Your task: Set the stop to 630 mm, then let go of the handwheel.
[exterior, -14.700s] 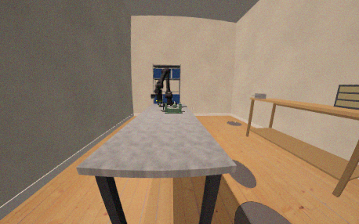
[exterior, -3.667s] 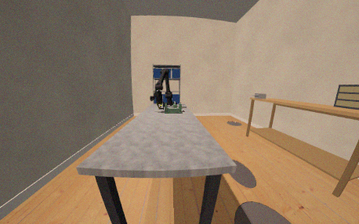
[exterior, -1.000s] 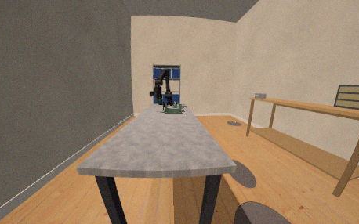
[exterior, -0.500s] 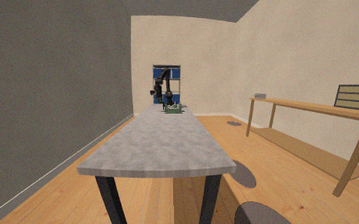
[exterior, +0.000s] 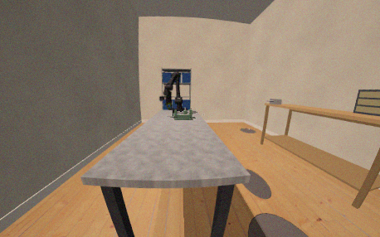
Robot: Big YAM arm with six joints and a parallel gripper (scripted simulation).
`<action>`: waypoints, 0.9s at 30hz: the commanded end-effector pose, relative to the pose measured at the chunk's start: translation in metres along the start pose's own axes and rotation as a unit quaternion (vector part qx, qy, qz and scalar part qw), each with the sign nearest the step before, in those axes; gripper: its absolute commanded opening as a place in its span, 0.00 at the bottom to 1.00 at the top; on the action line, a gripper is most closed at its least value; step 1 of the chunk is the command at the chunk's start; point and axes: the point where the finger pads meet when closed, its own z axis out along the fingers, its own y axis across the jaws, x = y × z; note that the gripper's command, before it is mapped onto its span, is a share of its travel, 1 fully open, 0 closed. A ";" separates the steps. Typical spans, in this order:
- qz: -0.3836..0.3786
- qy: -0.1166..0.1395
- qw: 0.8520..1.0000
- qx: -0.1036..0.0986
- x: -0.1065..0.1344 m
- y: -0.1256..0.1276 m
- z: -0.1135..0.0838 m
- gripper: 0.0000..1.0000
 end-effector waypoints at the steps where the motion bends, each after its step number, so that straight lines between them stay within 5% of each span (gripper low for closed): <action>1: 0.001 -0.001 1.000 0.016 -0.005 -0.025 -0.007 0.06; 6: 0.001 -0.001 1.000 0.016 -0.005 -0.028 0.003 0.06; 7: 0.000 0.003 1.000 0.028 -0.003 -0.031 0.016 0.06; 9: 0.000 0.000 1.000 0.022 -0.005 -0.029 0.026 0.06; 13: 0.000 0.004 0.999 0.033 -0.003 -0.036 0.029 0.06; 27: 0.000 0.001 1.000 0.022 -0.004 -0.028 0.051 0.06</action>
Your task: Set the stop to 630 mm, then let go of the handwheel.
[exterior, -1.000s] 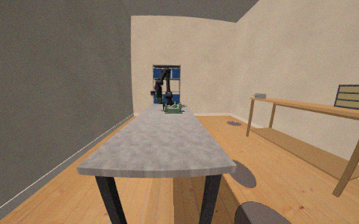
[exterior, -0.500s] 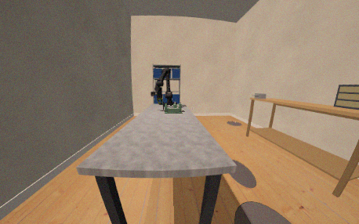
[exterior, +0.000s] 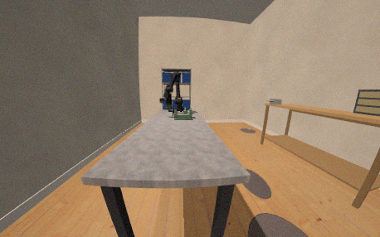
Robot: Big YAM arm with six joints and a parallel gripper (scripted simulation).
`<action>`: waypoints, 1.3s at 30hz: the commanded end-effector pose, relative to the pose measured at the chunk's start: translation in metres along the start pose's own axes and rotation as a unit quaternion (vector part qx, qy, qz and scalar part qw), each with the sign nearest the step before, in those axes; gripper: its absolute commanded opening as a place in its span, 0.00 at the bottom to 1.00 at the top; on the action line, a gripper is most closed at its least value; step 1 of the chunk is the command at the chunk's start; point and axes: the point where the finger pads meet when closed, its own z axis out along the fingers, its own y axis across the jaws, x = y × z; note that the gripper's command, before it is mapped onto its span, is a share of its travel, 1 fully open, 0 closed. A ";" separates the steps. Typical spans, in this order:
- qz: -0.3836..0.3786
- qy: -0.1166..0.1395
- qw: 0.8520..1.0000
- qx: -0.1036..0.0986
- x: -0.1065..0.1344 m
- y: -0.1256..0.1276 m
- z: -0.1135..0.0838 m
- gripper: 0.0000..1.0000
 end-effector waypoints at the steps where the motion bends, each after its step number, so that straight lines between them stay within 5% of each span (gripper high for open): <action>1: 0.000 0.002 1.000 0.026 -0.004 -0.015 0.028 0.06; 11: 0.004 0.002 1.000 0.026 -0.004 -0.010 0.035 0.06; 13: 0.005 0.002 1.000 0.026 -0.001 -0.003 0.039 0.06; 15: 0.003 -0.005 1.000 0.002 -0.004 0.027 0.030 0.06; 19: 0.002 -0.005 1.000 0.002 -0.004 0.032 0.034 0.06; 20: 0.007 0.002 1.000 0.023 -0.002 0.011 0.048 0.06; 24: 0.005 0.003 1.000 0.029 -0.001 0.011 0.046 0.06; 29: 0.001 -0.003 1.000 0.008 -0.001 0.039 0.038 0.06; 39: 0.002 -0.002 1.000 0.002 -0.002 0.058 0.040 0.06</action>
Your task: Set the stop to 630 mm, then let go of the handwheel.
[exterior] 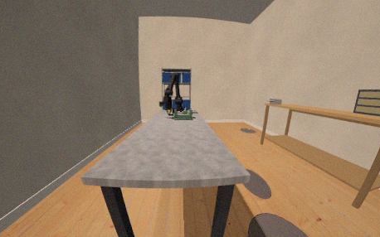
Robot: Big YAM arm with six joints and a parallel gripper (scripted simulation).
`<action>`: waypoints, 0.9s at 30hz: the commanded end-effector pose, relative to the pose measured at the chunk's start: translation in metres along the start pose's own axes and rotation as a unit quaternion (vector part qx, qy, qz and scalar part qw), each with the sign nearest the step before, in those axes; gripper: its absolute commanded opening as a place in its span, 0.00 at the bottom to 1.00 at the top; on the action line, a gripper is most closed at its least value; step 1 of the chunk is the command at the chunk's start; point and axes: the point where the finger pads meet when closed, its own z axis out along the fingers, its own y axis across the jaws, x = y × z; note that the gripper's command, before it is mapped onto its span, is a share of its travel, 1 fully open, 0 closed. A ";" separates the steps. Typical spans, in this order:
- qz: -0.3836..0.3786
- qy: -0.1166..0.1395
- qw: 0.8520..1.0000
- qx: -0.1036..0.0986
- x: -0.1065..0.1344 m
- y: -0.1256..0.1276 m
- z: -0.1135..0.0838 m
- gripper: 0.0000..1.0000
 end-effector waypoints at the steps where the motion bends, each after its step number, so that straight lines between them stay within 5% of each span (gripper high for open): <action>1: 0.002 -0.005 1.000 -0.019 -0.002 0.030 -0.001 0.06; 27: 0.001 -0.004 1.000 -0.021 -0.001 0.055 -0.009 0.06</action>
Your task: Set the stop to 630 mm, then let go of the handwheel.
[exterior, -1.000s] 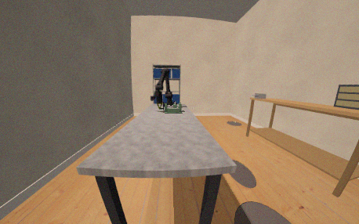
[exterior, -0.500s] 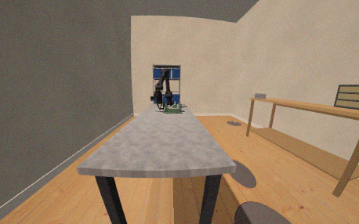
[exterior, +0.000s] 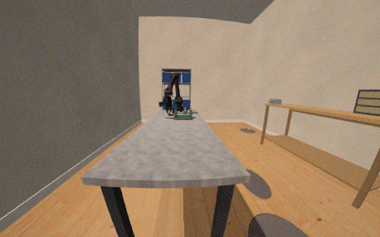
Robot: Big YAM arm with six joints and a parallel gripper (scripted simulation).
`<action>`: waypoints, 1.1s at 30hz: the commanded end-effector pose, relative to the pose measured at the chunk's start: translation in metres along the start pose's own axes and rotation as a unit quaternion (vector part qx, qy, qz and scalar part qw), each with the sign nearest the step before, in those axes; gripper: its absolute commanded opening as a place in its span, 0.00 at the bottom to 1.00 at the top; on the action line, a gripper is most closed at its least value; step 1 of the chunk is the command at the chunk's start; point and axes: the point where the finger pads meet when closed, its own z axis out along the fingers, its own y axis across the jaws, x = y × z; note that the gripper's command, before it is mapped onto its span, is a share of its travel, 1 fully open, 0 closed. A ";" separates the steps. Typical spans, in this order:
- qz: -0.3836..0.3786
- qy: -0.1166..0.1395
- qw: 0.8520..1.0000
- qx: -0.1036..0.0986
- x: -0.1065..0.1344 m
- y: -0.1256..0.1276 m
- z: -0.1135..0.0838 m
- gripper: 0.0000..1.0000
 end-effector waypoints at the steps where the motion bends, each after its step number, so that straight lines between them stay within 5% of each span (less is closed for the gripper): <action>1: -0.001 -0.007 0.999 -0.035 0.000 0.046 -0.011 0.06; 33: 0.000 -0.007 0.999 -0.036 0.000 0.067 -0.023 0.06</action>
